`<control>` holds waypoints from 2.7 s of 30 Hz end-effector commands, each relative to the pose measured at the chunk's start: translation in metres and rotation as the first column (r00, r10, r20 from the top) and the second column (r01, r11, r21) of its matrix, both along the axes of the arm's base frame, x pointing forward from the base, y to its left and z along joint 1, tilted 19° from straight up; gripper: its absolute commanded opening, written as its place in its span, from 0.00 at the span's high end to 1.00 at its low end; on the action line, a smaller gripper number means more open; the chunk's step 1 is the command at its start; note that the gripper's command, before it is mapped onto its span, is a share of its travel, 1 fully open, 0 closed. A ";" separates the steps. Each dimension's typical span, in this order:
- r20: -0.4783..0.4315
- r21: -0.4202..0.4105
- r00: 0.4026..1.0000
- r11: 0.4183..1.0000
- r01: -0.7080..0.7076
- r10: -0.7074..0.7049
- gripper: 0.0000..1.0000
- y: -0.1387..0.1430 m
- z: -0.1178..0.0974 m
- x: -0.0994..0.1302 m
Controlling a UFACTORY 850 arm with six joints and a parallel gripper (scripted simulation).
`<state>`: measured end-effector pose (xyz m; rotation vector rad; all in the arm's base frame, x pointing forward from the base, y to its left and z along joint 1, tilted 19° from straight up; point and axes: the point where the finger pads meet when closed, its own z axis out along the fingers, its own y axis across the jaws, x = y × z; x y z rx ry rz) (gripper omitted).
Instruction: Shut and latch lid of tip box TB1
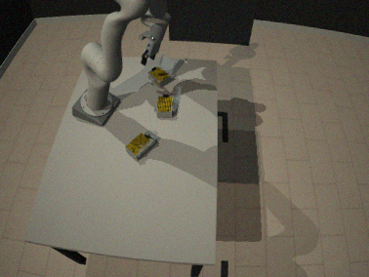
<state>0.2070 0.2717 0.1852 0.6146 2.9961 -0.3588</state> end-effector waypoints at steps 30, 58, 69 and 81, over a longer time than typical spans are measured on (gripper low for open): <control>-0.036 0.018 0.983 0.983 0.182 -0.181 0.00 -0.042 0.006 0.028; -0.118 0.060 0.833 0.834 0.549 -0.540 0.00 -0.134 0.017 0.060; -0.149 0.079 0.743 0.741 0.667 -0.653 0.00 -0.170 0.021 0.065; -0.193 0.109 0.588 0.579 0.808 -0.785 0.00 -0.214 0.026 0.066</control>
